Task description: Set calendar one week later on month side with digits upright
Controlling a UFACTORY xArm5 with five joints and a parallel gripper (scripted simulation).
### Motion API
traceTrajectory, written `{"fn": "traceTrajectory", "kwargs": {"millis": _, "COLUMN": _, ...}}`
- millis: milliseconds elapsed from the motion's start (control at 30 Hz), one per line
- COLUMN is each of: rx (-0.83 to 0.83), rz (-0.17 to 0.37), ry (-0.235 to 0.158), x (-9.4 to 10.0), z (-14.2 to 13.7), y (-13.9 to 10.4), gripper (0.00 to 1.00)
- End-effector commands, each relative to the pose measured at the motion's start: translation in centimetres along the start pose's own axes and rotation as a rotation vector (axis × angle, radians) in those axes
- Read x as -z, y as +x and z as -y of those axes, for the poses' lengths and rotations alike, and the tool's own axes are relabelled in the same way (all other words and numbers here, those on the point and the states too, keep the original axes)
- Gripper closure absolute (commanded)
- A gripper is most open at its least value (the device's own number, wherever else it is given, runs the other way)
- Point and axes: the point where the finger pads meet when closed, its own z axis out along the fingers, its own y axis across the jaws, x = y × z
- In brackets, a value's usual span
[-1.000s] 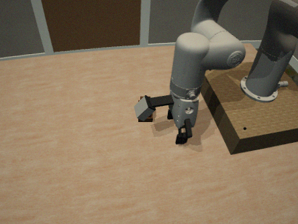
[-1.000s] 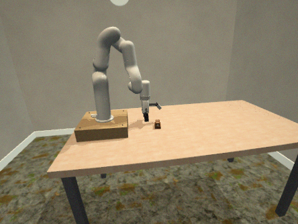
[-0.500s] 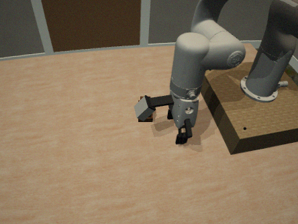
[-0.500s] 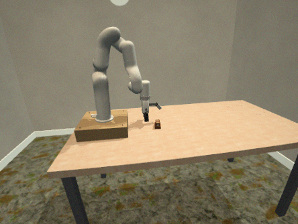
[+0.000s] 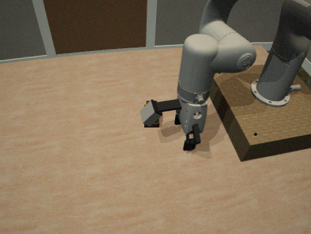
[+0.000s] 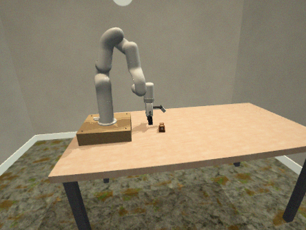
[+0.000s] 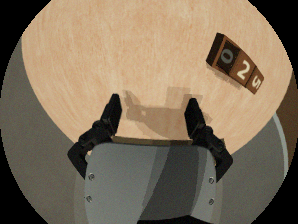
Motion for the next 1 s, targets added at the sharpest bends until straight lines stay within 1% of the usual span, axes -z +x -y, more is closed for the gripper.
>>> {"fn": "traceTrajectory", "kwargs": {"millis": 0, "rx": 0.000, "rz": -0.002, "ry": 0.001, "x": 0.05, "z": 0.03, "y": 0.10, "gripper": 0.00}}
{"fn": "traceTrajectory", "kwargs": {"millis": 800, "rx": 0.000, "rz": -0.002, "ry": 0.001, "x": 0.09, "z": 0.02, "y": 0.10, "gripper": 0.00}}
{"fn": "traceTrajectory", "kwargs": {"millis": 967, "rx": 0.000, "rz": -0.003, "ry": 0.001, "x": 0.98, "z": -0.03, "y": 0.11, "gripper": 0.00}}
